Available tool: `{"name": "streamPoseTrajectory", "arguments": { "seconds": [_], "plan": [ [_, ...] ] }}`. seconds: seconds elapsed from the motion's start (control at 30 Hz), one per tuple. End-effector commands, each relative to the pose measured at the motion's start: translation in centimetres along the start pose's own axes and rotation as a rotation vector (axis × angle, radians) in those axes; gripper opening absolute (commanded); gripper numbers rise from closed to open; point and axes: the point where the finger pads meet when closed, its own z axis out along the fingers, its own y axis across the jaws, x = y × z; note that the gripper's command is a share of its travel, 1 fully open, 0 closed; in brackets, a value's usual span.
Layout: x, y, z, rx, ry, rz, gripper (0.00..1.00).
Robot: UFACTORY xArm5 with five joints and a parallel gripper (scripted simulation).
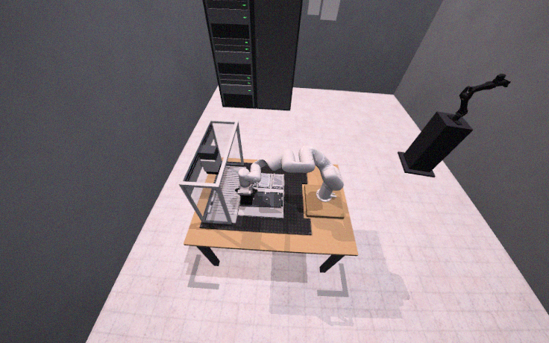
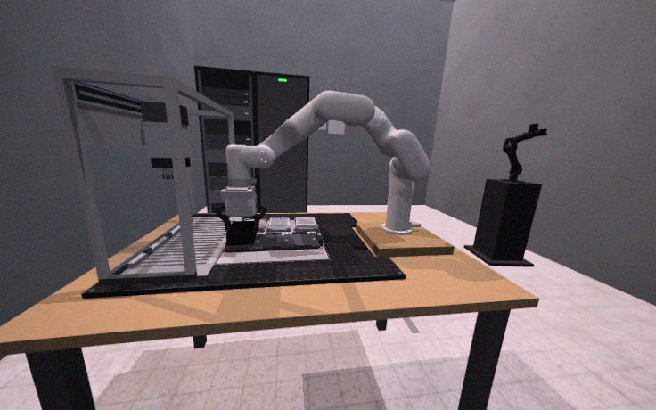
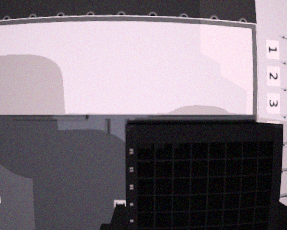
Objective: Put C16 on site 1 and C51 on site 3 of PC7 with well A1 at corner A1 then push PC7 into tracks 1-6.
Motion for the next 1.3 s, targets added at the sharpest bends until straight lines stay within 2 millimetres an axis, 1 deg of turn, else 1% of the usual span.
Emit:
{"name": "streamPoseTrajectory", "arguments": {
  "seconds": [0.0, 0.2, 0.93, 1.27],
  "plan": [
    [0.0, 0.1, -0.2, -0.005, -0.002, 0.000, 0.00],
    [0.0, 0.1, -0.2, -0.005, -0.002, 0.000, 0.00],
    [0.0, 0.1, 1.1, -0.005, -0.002, 0.000, 0.00],
    [0.0, 0.1, 1.1, -0.005, -0.002, 0.000, 0.00]
  ]
}}
